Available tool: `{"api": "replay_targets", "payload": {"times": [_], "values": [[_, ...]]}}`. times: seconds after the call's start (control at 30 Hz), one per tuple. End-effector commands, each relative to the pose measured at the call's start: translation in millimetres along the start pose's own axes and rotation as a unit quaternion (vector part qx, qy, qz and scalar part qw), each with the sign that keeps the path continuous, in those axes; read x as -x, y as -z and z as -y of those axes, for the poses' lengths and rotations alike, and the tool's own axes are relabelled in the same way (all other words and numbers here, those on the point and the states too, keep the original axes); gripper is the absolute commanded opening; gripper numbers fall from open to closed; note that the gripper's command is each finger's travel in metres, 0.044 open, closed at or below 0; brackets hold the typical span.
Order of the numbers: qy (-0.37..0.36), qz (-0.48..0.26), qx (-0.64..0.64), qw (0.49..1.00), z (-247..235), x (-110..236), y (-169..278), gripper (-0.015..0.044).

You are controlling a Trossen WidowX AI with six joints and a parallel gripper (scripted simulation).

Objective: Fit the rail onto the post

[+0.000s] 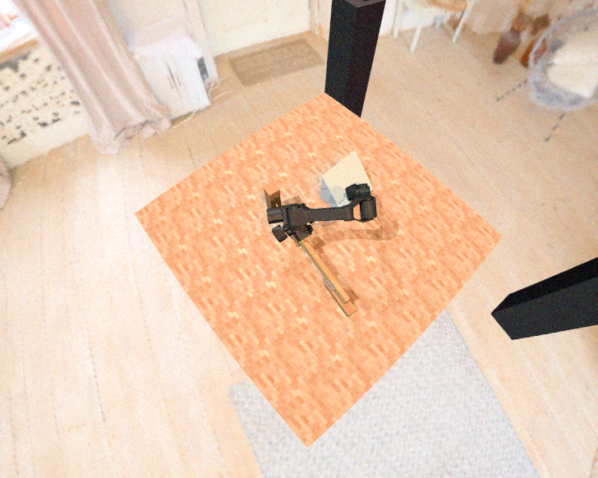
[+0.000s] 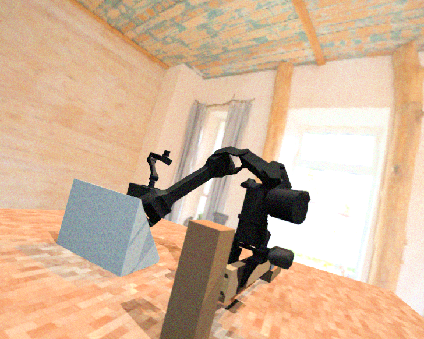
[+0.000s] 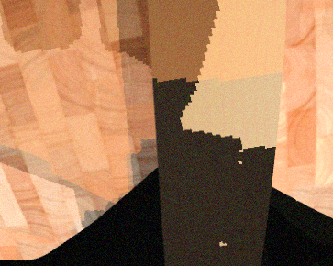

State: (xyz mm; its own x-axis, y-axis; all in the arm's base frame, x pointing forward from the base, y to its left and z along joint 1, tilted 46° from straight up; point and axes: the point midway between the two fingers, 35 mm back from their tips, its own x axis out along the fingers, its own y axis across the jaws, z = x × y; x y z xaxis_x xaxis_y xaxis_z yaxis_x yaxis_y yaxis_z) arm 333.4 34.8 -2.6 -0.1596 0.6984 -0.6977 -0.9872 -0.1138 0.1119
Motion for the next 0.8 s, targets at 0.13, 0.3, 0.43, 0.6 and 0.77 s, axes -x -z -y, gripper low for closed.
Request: {"api": "replay_targets", "payload": {"times": [0.13, 0.3, 0.43, 0.6, 0.77], "values": [[0.005, 0.0, 0.0, 1.0, 2.2, 2.8, -1.4, 0.0], [0.005, 0.0, 0.0, 1.0, 2.4, 2.1, -1.4, 0.0], [0.005, 0.0, 0.0, 1.0, 2.4, 1.9, -1.3, 0.0], [0.005, 0.0, 0.0, 1.0, 2.4, 1.8, 0.0, 0.0], [0.005, 0.0, 0.0, 1.0, 2.5, 1.7, 1.3, 0.0]]}}
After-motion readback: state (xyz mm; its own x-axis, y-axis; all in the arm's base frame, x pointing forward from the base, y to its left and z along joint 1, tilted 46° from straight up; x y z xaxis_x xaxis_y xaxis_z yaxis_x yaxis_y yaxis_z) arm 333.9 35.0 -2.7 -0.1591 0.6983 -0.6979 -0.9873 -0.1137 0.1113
